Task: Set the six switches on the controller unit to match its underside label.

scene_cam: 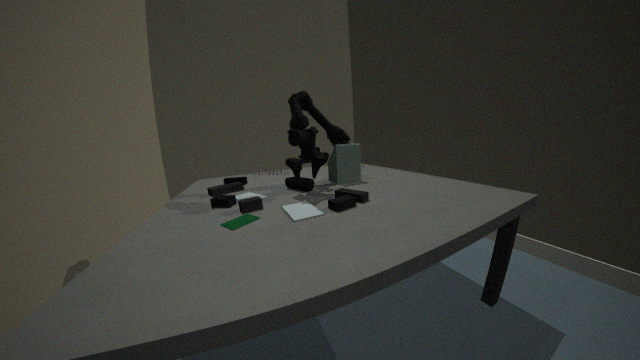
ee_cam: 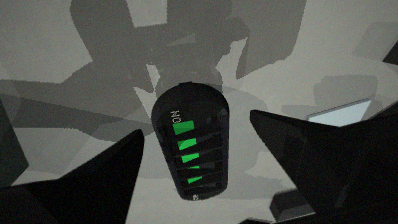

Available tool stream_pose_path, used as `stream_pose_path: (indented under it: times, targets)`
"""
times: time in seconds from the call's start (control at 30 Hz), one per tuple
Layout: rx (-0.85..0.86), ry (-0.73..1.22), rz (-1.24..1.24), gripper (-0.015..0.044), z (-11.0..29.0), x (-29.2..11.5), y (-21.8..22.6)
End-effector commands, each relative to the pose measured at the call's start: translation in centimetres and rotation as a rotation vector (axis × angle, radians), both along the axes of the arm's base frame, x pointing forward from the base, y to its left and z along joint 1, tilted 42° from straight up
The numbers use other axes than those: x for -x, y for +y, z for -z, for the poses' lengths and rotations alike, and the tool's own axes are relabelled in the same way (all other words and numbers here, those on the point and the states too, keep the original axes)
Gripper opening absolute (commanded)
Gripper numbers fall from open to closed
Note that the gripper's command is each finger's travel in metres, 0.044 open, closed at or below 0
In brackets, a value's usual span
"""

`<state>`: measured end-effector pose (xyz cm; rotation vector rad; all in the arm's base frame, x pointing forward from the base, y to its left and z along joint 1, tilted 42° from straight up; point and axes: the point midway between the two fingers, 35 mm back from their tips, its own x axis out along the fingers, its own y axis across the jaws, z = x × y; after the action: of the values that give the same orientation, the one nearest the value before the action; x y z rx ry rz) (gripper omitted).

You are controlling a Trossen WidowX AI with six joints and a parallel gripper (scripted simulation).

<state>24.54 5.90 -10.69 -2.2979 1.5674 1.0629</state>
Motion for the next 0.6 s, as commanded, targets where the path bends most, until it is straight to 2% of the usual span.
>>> stream_pose_path:
  times: [0.0,0.2,0.33,0.57]
  targets:
    - [0.011,0.008,-0.002,0.0440,0.64,0.15,-0.77]
    - [0.012,0.008,-0.002,0.0440,1.14,0.13,-1.29]
    - [0.012,0.008,-0.002,0.0335,1.14,0.13,-1.29]
    - [0.012,0.008,-0.002,0.0326,1.14,0.13,-1.29]
